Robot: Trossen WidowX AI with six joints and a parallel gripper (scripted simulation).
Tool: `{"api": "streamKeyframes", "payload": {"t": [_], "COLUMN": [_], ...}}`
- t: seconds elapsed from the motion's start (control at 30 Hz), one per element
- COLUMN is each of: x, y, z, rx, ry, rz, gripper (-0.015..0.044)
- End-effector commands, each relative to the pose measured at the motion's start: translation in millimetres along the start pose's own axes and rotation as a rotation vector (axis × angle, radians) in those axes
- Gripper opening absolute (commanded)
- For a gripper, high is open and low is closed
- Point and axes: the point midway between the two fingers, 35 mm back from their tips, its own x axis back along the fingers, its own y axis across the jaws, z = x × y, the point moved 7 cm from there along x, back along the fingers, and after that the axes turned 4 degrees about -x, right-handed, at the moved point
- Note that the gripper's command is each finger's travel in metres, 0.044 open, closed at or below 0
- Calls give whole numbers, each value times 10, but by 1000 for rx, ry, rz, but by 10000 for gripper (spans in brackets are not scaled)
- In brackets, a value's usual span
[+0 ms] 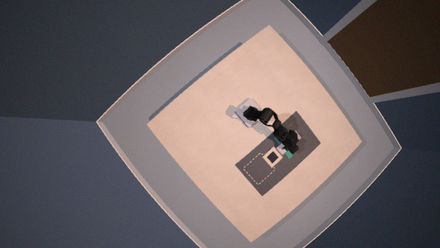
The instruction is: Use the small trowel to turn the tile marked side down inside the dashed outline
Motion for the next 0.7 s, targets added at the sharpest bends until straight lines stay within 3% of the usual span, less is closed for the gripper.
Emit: {"api": "streamKeyframes", "payload": {"t": [0.0, 0.67], "x": [-7, 14], "y": [-9, -58], "z": [81, 410], "rx": [-4, -1], "ry": [6, 8], "rz": [-1, 0], "gripper": [0, 0]}}
